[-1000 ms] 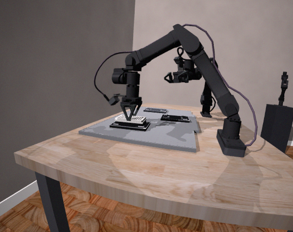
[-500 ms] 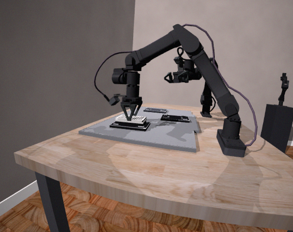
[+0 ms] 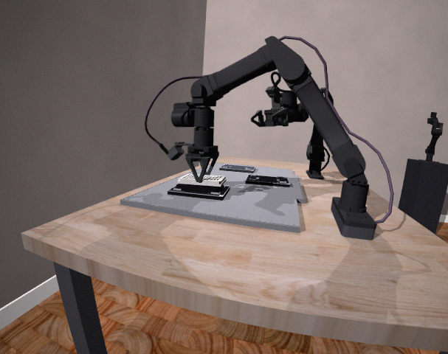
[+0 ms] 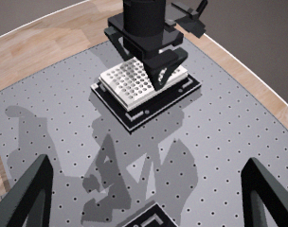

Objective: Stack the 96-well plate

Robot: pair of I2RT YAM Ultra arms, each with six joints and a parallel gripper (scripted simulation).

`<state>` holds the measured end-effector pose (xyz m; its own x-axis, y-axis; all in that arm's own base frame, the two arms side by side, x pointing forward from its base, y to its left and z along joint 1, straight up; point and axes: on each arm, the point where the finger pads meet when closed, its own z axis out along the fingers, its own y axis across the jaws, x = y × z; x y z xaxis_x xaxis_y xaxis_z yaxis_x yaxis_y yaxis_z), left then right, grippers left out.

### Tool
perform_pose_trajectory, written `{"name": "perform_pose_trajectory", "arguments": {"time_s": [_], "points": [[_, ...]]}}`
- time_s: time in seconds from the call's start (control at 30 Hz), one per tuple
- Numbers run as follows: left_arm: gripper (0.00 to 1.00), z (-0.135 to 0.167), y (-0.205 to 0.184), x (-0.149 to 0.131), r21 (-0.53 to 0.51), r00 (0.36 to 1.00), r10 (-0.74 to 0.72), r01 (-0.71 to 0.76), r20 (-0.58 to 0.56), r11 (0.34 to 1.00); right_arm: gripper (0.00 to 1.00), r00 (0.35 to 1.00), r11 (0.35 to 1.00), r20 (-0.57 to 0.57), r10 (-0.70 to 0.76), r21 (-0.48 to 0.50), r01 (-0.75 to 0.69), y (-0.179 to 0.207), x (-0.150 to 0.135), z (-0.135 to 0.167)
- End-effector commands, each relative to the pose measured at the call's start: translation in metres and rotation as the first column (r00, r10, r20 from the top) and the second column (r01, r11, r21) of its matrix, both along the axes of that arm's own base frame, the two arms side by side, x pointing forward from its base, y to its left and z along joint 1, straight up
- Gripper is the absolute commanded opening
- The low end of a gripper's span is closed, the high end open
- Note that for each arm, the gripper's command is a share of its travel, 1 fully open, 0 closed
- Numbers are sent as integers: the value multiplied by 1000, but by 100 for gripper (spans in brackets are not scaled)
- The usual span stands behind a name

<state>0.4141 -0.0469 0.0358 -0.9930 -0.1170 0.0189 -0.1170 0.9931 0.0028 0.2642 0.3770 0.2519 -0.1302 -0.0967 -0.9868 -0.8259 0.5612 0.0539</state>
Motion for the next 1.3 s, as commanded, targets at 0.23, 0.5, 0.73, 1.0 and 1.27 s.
{"name": "perform_pose_trajectory", "arguments": {"time_s": [0.23, 0.5, 0.73, 1.0, 1.27], "points": [[78, 13, 4, 13, -5, 999, 22, -22, 38, 1000, 100, 1000, 999, 29, 0, 39, -1, 3, -1, 15], [78, 10, 1, 10, -4, 1000, 9, -9, 27, 1000, 100, 1000, 999, 29, 0, 39, -1, 3, -1, 15], [78, 10, 1, 10, -4, 1000, 9, -9, 27, 1000, 100, 1000, 999, 29, 0, 39, -1, 3, -1, 15], [78, 1, 4, 11, 6, 999, 4, -5, 54, 1000, 100, 1000, 999, 29, 0, 39, -1, 3, -1, 15], [78, -22, 5, 8, 4, 1000, 7, -8, 28, 1000, 100, 1000, 999, 29, 0, 39, -1, 3, -1, 15]]}}
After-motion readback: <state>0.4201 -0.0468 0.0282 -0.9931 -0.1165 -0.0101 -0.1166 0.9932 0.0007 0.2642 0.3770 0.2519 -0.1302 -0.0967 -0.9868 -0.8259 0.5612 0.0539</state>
